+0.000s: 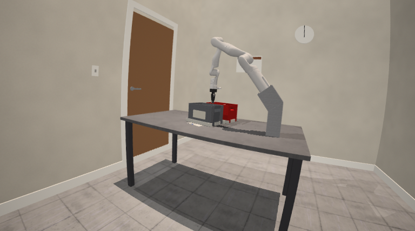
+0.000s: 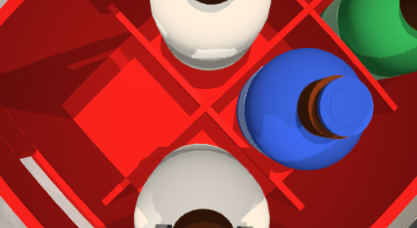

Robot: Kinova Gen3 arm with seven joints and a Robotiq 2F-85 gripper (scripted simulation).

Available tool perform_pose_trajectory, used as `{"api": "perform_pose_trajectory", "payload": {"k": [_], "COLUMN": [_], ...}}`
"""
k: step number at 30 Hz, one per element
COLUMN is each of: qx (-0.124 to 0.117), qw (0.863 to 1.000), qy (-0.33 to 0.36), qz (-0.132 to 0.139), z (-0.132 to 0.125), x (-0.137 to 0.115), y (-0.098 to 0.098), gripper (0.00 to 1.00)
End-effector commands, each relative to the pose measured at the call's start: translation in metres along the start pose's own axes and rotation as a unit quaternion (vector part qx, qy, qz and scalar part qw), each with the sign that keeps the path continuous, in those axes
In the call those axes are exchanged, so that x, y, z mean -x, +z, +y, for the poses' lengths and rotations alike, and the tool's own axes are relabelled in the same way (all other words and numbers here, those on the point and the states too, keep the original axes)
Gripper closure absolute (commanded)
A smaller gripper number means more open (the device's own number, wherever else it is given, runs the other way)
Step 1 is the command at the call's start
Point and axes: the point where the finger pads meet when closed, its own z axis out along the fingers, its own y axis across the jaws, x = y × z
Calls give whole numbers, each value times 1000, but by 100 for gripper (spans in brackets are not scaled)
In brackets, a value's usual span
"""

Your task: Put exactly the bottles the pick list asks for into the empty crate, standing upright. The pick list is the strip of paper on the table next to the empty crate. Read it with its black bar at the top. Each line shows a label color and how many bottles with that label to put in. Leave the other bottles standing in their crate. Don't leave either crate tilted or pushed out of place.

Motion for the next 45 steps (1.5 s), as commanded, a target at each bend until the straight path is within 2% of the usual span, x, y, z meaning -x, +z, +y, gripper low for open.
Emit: {"api": "perform_pose_trajectory", "payload": {"k": [1,45], "qx": [-1,-1], "qw": [1000,1000], "qy": [0,0], "qz": [0,0], "z": [-1,-1], "x": [0,0], "y": [-5,-72], "gripper": [90,90]}}
